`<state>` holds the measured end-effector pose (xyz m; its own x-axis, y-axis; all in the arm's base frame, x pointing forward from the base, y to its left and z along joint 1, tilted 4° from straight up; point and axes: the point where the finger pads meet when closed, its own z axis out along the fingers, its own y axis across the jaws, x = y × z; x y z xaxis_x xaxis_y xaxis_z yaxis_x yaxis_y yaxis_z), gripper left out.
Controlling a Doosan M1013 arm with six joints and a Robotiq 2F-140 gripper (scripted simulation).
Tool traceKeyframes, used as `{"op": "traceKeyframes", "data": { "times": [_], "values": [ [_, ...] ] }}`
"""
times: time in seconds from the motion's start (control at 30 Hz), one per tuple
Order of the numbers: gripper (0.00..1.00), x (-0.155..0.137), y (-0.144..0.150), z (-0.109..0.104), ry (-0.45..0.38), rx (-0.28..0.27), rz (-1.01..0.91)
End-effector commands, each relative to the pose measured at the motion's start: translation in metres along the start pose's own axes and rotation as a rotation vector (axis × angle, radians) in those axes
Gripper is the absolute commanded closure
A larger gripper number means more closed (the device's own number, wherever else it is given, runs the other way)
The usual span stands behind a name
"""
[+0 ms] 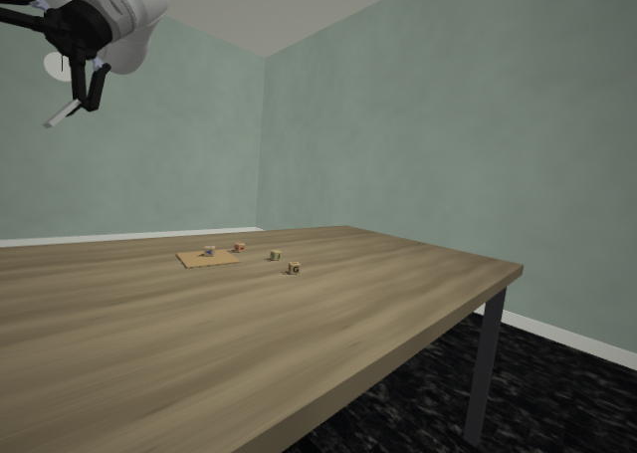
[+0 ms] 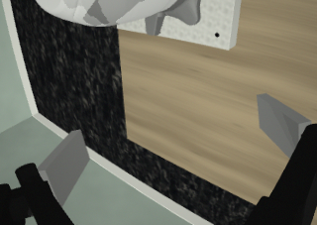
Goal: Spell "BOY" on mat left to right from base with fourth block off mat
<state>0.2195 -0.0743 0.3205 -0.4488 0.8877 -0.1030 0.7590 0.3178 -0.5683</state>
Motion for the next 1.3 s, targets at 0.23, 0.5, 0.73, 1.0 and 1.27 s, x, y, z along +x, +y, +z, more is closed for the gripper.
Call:
{"op": "traceKeyframes", "data": {
  "times": [0.23, 0.5, 0.73, 1.0, 1.27],
  "values": [
    [0.00, 0.000, 0.000, 0.000, 0.000, 0.000, 0.000],
    [0.00, 0.000, 0.000, 0.000, 0.000, 0.000, 0.000],
    [0.00, -0.004, 0.043, -0.016, 0.032, -0.045, -0.069],
    [0.00, -0.009, 0.140, -0.047, 0.096, -0.147, -0.205],
    [0.00, -0.010, 0.221, -0.069, 0.142, -0.232, -0.302]
  ]
}}
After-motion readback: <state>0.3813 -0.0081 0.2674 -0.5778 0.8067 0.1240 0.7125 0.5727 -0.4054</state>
